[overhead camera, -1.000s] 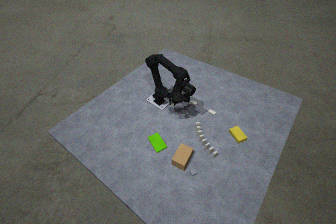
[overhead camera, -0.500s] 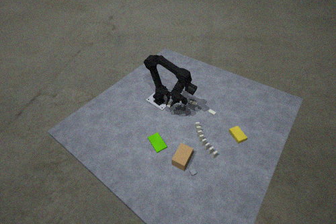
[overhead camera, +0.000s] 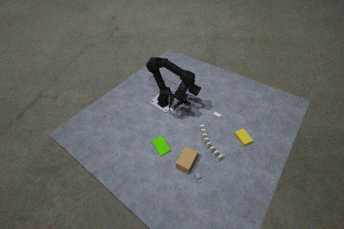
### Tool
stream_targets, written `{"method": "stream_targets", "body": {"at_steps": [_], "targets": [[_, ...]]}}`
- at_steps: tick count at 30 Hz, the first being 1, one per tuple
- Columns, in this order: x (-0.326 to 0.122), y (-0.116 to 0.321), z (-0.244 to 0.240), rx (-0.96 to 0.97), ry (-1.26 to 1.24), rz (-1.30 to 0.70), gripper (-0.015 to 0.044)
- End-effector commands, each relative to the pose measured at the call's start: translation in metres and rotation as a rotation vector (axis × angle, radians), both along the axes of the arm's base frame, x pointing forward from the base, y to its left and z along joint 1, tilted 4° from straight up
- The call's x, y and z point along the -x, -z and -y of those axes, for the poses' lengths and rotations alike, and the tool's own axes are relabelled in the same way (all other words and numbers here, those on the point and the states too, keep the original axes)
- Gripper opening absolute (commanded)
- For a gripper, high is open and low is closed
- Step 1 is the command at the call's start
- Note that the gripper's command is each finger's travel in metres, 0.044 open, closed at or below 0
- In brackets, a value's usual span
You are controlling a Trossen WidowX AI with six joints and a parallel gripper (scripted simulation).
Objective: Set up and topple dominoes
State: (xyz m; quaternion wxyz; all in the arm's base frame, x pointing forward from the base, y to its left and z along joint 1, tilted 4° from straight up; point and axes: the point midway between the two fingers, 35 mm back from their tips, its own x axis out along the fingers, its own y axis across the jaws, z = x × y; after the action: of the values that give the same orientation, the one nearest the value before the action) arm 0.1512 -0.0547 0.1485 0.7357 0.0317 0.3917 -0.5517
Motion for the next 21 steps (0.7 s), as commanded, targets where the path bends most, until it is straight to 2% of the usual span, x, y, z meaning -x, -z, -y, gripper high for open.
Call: {"method": "stream_targets", "body": {"at_steps": [1, 21], "targets": [[0.0, -0.001, 0.001, 0.072, -0.033, 0.067, 0.0107], [-0.015, -0.012, -0.015, 0.284, -0.322, 0.515, 0.0107]]}}
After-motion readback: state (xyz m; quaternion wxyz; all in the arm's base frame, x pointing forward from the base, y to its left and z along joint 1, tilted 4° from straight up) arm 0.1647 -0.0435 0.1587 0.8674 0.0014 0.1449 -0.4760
